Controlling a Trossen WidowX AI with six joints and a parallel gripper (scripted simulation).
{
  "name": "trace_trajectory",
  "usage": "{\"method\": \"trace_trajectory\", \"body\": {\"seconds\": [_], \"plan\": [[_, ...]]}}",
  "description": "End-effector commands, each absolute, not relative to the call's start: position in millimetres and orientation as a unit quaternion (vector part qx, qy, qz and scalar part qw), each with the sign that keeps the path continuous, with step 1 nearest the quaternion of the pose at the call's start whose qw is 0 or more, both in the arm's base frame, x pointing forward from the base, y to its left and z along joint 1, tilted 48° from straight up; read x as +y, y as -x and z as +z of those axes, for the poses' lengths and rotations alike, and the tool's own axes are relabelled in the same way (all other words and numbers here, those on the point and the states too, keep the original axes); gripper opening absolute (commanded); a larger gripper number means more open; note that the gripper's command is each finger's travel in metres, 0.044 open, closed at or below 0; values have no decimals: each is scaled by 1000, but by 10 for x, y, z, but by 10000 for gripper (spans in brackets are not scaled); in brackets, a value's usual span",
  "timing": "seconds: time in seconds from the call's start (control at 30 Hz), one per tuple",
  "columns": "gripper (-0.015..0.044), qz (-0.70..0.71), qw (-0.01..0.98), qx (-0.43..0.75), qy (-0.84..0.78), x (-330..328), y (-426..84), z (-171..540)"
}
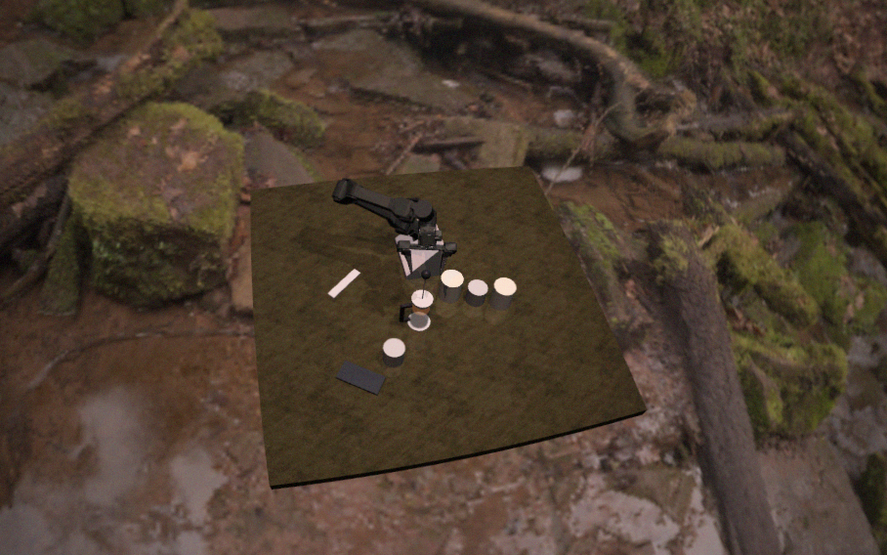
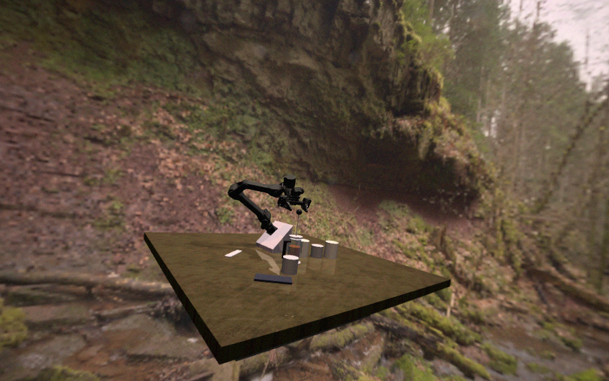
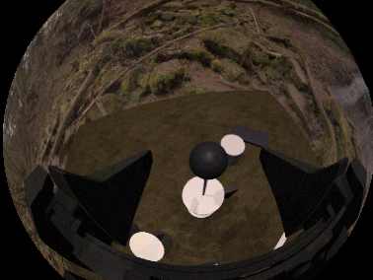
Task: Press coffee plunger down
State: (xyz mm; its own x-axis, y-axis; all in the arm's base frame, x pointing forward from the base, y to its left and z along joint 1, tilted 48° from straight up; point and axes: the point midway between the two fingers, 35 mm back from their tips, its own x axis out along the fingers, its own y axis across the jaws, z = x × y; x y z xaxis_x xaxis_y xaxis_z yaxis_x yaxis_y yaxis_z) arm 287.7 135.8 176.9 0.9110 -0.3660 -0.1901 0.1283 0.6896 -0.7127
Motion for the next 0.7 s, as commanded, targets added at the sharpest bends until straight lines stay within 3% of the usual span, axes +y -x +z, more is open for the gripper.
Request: {"method": "trace_trajectory", "body": {"seconds": [0.0,0.03,0.43,0.67], "plan": [[440,-135,904,159,373,1333,-2918,1755],[440,-135,904,159,373,1332,-2920,1756],[125,-135,904,159,373,1332,-2920,1756],[122,-135,904,159,373,1332,-2920,1756]]}}
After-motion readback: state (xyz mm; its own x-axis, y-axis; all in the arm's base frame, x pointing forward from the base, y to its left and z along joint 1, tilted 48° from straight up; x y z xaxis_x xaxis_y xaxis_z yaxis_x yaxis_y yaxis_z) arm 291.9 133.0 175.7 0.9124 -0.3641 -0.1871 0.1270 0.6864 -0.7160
